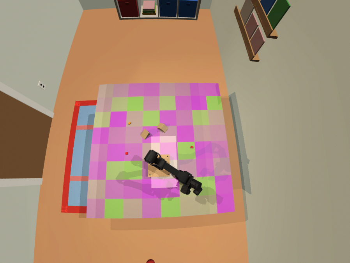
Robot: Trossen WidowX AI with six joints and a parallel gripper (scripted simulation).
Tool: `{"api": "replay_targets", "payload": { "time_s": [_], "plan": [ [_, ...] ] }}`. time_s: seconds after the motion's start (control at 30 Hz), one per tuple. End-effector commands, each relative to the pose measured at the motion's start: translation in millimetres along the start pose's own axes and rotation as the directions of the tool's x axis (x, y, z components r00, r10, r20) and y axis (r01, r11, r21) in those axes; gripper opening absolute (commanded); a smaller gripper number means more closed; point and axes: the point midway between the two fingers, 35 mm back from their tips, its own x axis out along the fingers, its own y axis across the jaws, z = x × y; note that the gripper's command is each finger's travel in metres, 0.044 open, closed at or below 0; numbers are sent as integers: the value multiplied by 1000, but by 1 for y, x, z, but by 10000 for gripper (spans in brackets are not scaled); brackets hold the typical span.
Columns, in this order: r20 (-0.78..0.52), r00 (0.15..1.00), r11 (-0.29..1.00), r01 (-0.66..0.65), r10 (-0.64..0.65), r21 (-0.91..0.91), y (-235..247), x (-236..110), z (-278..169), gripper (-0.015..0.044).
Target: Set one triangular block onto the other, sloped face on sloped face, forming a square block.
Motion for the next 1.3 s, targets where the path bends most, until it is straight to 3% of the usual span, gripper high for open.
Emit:
{"api": "replay_targets", "payload": {
  "time_s": [0.0, 0.1, 0.27, 0.33, 0.63, 0.83, 0.93, 1.03, 1.17, 1.27],
  "plan": [
    [-66, 997, 913, 17, -48, -408, 1, -10, -67, 440],
    [-101, 991, 759, -3, -83, -651, -8, -20, -113, 440],
    [-138, 981, 383, -76, -136, -920, -35, -43, -183, 440],
    [-162, 979, 348, -109, -124, -931, -47, -53, -202, 440],
    [-168, 967, -239, -212, -191, -948, -110, -92, -273, 440],
    [-169, 960, -670, -277, -224, -689, -186, -131, -318, 440],
    [-162, 960, -799, -281, -229, -532, -216, -146, -328, 440],
    [-145, 963, -932, -259, -228, -252, -260, -171, -336, 440],
    [-129, 968, -975, -203, -214, 93, -311, -198, -337, 440],
    [-123, 973, -924, -140, -195, 355, -351, -219, -331, 440]
  ]
}}
